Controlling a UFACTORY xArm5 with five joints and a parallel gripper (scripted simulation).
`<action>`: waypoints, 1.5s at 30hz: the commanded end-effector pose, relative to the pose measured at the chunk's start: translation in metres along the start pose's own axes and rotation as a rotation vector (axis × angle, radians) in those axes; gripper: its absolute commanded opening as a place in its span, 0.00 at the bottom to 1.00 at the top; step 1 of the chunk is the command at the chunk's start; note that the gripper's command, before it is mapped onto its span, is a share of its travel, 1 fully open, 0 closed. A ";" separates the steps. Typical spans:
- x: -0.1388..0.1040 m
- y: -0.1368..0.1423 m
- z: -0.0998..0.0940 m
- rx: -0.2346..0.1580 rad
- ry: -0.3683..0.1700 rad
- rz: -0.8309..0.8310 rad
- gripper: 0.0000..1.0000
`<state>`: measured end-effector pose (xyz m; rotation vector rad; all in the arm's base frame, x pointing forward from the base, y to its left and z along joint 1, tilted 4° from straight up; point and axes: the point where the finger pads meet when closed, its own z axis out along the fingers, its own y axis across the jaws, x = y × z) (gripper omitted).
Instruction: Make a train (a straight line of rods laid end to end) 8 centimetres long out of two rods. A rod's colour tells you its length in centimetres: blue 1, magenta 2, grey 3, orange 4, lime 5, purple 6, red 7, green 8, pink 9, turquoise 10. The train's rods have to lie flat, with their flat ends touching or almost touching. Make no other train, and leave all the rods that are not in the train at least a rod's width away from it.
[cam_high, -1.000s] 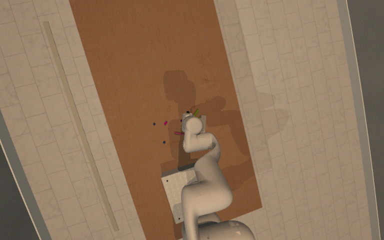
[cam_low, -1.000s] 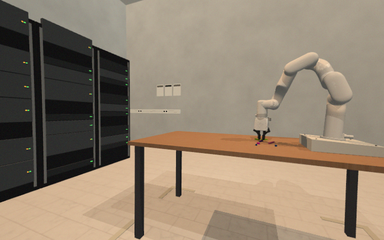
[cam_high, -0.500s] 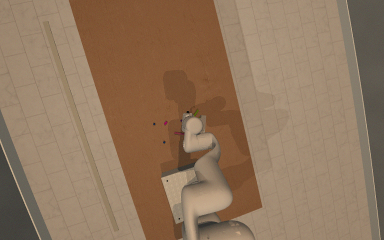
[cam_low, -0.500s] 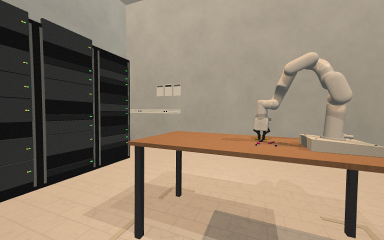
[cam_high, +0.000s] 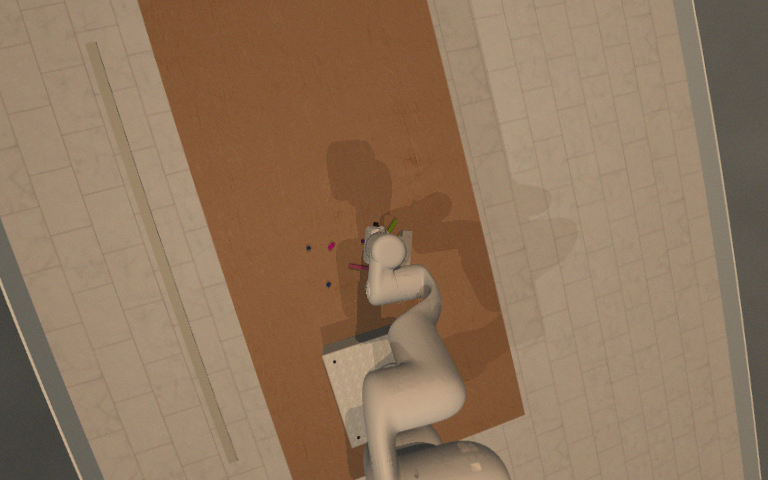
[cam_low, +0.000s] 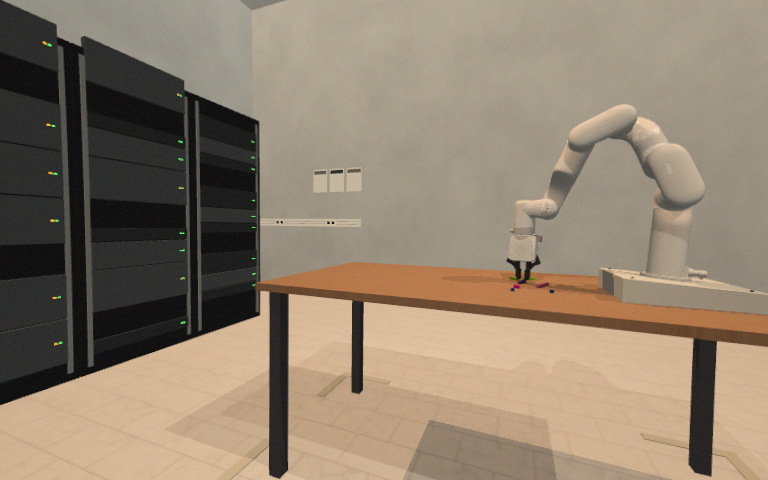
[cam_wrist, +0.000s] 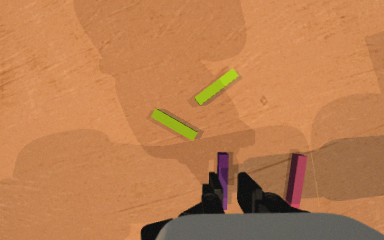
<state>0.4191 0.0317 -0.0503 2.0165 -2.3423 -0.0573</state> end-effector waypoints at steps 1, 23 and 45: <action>0.000 -0.001 -0.001 0.003 -0.001 0.000 0.24; -0.001 0.001 0.009 0.003 -0.001 0.000 0.24; -0.001 0.001 0.013 0.003 -0.001 0.000 0.24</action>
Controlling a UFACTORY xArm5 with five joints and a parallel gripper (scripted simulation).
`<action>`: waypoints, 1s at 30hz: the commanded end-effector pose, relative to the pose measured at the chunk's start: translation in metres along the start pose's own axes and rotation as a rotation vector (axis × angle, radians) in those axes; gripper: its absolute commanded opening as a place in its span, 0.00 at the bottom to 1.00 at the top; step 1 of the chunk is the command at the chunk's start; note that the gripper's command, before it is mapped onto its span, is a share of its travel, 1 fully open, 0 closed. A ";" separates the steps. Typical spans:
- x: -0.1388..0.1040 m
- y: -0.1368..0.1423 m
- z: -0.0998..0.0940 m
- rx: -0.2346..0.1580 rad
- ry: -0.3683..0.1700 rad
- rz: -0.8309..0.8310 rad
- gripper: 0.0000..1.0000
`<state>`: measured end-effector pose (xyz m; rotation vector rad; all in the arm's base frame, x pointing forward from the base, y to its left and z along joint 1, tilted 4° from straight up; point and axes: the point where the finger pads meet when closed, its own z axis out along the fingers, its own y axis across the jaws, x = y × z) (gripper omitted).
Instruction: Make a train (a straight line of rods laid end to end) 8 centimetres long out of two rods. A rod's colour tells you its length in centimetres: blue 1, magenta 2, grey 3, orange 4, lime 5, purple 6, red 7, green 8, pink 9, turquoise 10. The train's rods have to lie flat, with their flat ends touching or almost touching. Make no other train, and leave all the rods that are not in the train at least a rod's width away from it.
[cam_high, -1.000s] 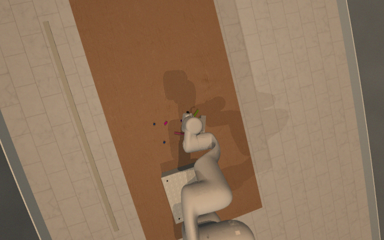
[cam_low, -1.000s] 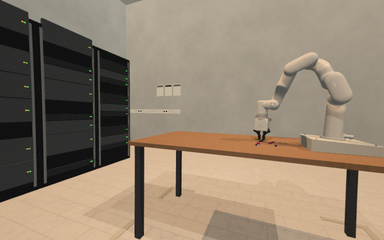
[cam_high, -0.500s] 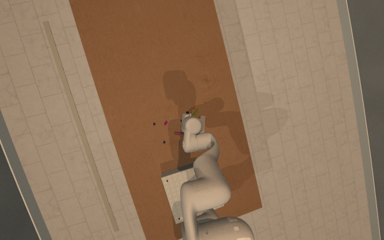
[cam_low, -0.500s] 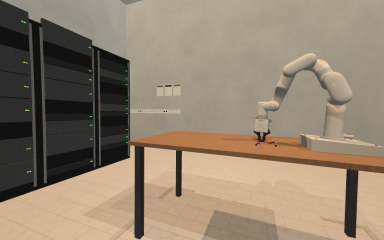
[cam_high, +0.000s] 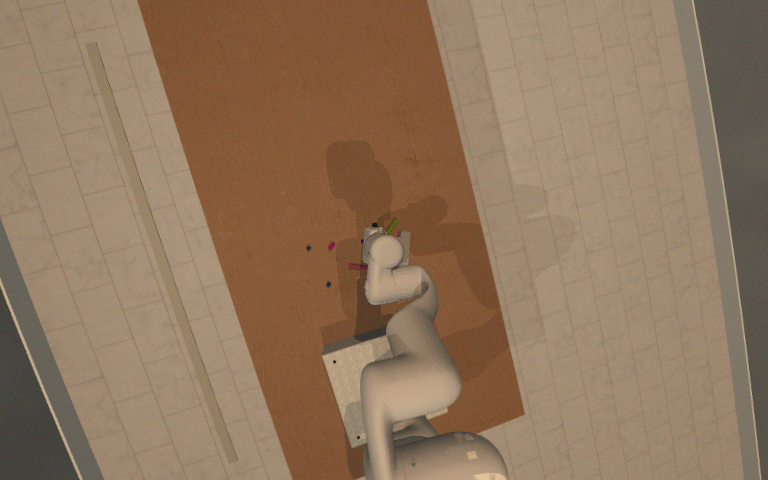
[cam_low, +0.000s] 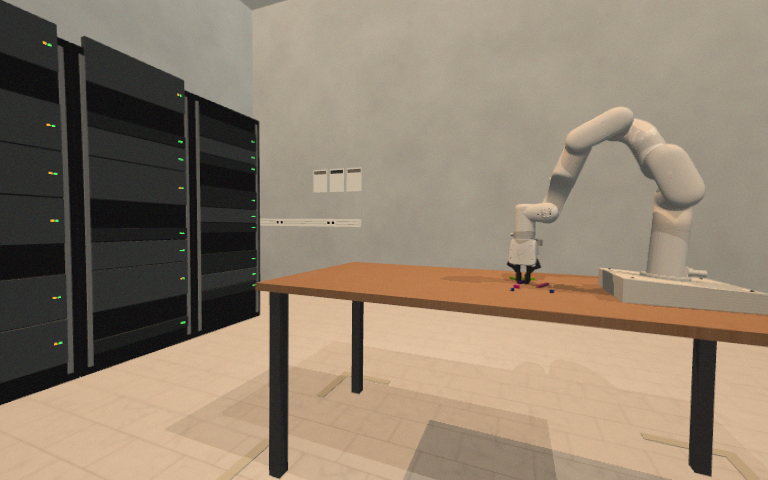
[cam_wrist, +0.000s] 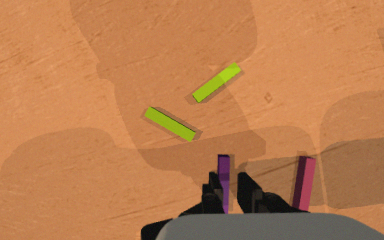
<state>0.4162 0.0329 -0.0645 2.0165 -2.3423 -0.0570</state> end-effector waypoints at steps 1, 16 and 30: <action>0.000 -0.001 -0.001 0.003 -0.001 0.000 0.24; 0.000 -0.001 -0.001 0.003 -0.001 0.000 0.24; 0.000 -0.001 -0.001 0.003 -0.001 0.000 0.04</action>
